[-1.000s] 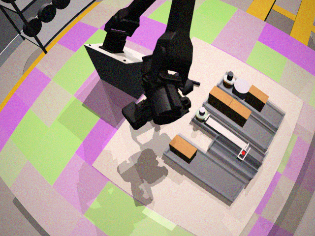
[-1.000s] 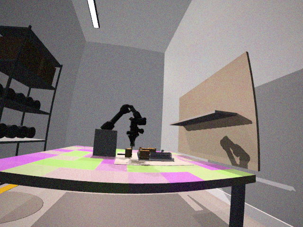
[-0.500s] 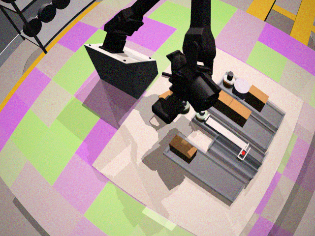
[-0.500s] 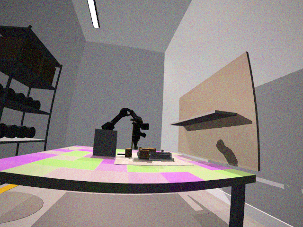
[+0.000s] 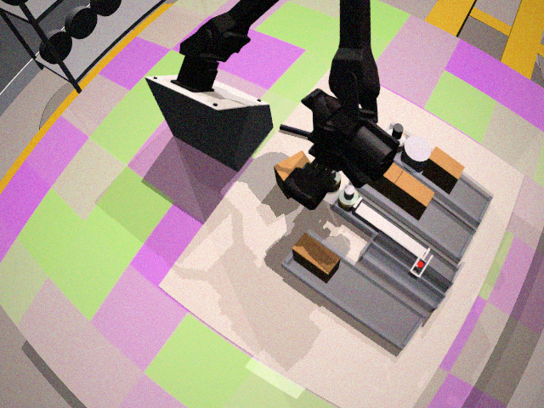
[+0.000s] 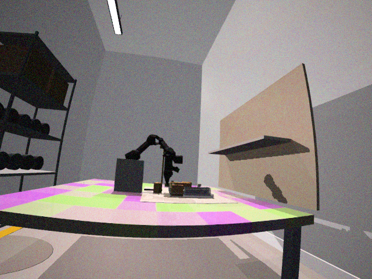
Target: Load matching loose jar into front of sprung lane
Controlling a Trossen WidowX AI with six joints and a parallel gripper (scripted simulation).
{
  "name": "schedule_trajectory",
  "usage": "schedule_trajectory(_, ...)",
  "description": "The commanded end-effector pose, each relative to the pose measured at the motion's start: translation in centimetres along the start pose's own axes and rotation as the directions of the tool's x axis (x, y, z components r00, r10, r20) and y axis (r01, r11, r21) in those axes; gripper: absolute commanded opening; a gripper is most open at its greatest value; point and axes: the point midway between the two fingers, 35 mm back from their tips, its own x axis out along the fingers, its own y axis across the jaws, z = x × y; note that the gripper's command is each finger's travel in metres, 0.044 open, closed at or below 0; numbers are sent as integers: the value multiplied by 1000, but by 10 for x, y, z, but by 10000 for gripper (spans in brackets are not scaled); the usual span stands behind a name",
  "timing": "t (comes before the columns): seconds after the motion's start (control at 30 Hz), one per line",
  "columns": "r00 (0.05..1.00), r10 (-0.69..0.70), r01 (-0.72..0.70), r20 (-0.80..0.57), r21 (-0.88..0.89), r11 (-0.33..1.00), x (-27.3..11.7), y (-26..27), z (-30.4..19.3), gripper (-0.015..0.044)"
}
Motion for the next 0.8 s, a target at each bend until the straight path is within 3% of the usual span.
schedule_trajectory(0.0,1000,7,-7,-4,6,1000,11,1,-2,0)
schedule_trajectory(0.77,1000,7,-7,-4,5,1000,12,1,5,0)
